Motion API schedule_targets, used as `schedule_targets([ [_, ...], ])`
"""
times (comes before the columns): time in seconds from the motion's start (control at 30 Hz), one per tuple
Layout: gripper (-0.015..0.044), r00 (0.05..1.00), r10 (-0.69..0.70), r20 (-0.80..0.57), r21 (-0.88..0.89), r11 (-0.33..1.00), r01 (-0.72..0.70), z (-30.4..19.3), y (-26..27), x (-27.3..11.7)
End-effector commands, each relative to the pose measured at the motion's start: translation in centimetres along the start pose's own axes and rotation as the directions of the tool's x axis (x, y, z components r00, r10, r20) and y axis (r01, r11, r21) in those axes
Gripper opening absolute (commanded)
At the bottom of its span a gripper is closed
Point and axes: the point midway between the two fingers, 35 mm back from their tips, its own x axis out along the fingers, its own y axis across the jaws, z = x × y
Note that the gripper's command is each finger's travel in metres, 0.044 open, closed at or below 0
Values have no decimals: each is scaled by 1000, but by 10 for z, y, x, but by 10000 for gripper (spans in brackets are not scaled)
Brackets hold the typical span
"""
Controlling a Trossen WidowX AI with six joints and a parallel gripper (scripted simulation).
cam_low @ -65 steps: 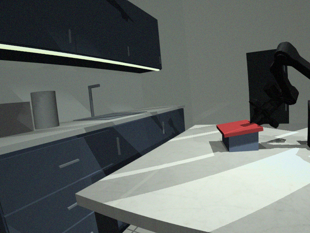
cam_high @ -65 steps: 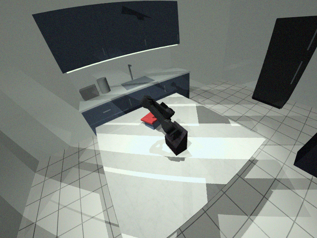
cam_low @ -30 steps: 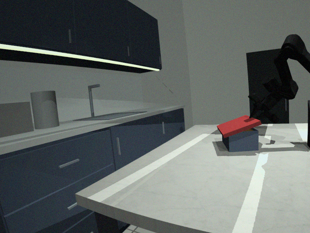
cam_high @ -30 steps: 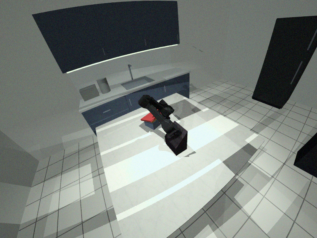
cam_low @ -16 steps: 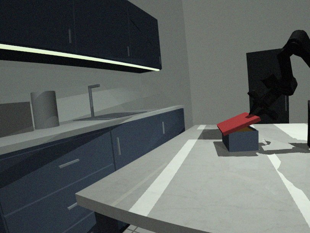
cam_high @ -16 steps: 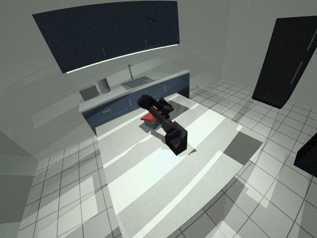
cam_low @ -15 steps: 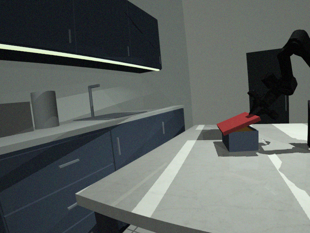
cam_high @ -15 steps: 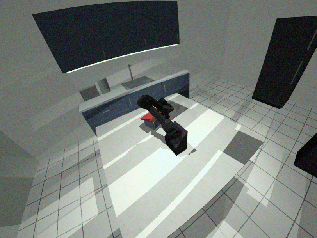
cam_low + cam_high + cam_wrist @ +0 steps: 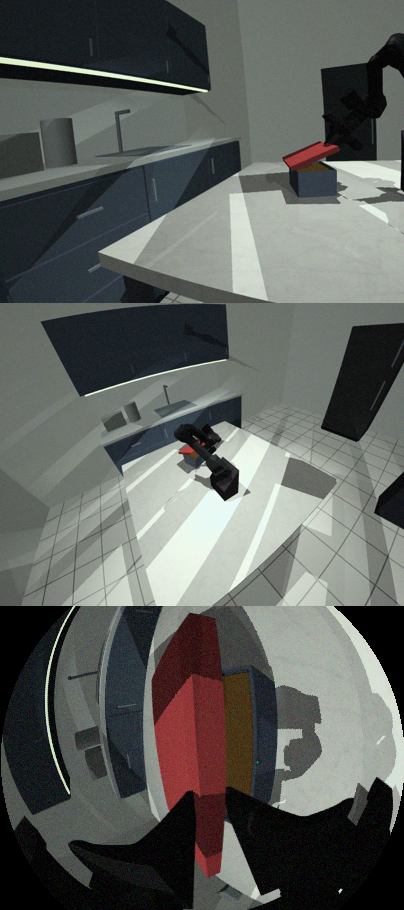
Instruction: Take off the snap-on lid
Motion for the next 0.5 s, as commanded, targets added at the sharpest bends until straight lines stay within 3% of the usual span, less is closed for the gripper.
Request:
schedule_targets([
  [0.0, 0, 1000, 11, -1, -20, 1000, -11, 1, 11, -4],
  [0.47, 0, 1000, 11, 0, -21, 1000, -11, 1, 25, -16],
])
